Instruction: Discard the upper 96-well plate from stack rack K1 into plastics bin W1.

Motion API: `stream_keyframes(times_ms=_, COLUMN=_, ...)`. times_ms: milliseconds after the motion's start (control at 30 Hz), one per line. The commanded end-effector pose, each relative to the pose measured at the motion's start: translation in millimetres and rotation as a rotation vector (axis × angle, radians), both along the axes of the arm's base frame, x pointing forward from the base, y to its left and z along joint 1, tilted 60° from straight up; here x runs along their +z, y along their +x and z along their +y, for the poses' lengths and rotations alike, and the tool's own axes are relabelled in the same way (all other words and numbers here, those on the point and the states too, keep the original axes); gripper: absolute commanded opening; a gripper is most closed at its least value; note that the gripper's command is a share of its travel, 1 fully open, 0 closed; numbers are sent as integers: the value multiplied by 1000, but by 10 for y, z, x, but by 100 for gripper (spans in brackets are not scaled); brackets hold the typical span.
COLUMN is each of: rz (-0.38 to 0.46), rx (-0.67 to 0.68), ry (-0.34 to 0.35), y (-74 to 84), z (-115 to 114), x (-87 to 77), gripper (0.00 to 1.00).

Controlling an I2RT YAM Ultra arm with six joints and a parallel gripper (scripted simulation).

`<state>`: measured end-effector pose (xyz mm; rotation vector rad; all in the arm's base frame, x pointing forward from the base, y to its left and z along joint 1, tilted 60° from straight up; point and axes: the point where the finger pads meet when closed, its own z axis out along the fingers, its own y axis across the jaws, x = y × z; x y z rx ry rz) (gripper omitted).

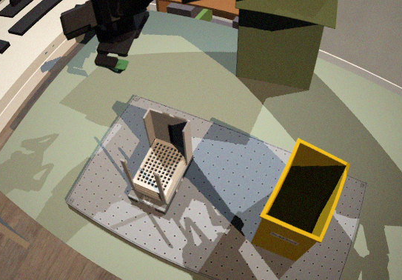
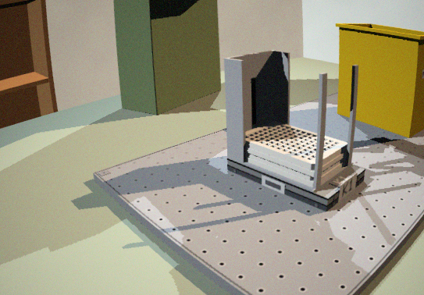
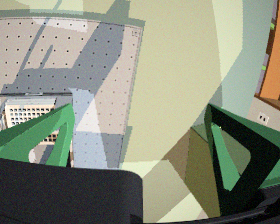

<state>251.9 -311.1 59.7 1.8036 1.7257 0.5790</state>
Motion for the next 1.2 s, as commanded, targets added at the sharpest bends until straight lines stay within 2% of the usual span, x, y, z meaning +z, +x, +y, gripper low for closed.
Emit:
stream_keyframes(times_ms=0, rz=-2, rx=-6, ry=-6, y=-16, z=-22, x=20, gripper=100)
stream_keyframes(times_ms=533, rz=-2, rx=-6, ry=-6, y=-16, z=-22, x=20, gripper=100)
stream_keyframes(times_ms=700, rz=-24, rx=119, ry=-114, y=140, z=81, x=191, gripper=100)
stream_keyframes(times_ms=1033, rz=-70, rx=368, ry=-332, y=353, z=270, x=407, gripper=100)
stream_keyframes(times_ms=1100, rz=-70, rx=368, ry=-332, y=353, z=270, x=407, gripper=100)
stream_keyframes(times_ms=1167, rz=-80, rx=416, ry=-376, y=404, z=322, x=462, gripper=100)
